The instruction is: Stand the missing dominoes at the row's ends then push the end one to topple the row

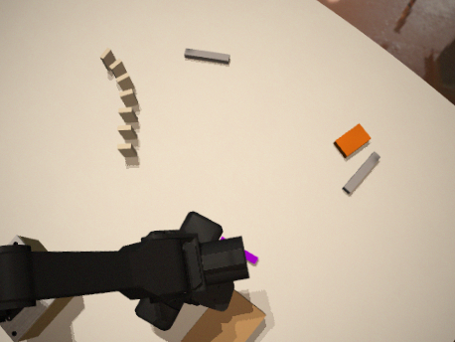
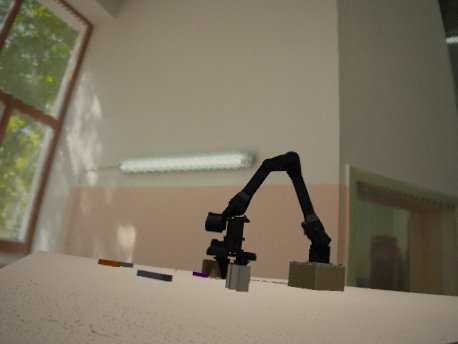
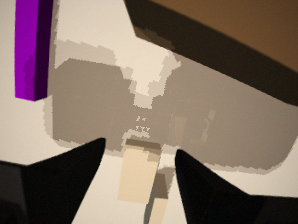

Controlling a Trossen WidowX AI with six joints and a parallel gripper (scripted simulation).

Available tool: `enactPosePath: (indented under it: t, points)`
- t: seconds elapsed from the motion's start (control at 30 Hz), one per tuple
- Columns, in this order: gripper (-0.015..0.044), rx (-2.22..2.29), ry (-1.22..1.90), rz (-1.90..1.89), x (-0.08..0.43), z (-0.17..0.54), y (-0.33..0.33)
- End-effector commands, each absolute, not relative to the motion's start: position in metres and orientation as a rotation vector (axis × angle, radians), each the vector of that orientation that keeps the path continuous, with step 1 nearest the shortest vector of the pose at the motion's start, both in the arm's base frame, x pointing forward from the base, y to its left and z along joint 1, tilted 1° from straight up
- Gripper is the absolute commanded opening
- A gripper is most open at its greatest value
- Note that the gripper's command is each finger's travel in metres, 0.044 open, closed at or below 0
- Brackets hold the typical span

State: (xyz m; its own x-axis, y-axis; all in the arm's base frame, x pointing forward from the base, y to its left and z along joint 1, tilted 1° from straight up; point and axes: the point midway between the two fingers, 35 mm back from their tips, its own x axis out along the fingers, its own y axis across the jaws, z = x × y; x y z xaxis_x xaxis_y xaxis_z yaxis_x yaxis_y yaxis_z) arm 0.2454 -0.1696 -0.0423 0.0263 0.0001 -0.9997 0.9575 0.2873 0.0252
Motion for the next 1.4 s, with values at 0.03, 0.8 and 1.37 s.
enactPosePath:
  t: [0.03, 0.8, 1.37]
  points:
    - [0.0151, 1.000, 1.310, -0.984, 0.245, -0.043, -0.170]
    - [0.0107, 1.000, 1.308, -0.985, 0.248, 0.090, -0.178]
    - [0.0107, 0.112, 1.523, -0.095, 0.350, 0.121, -0.120]
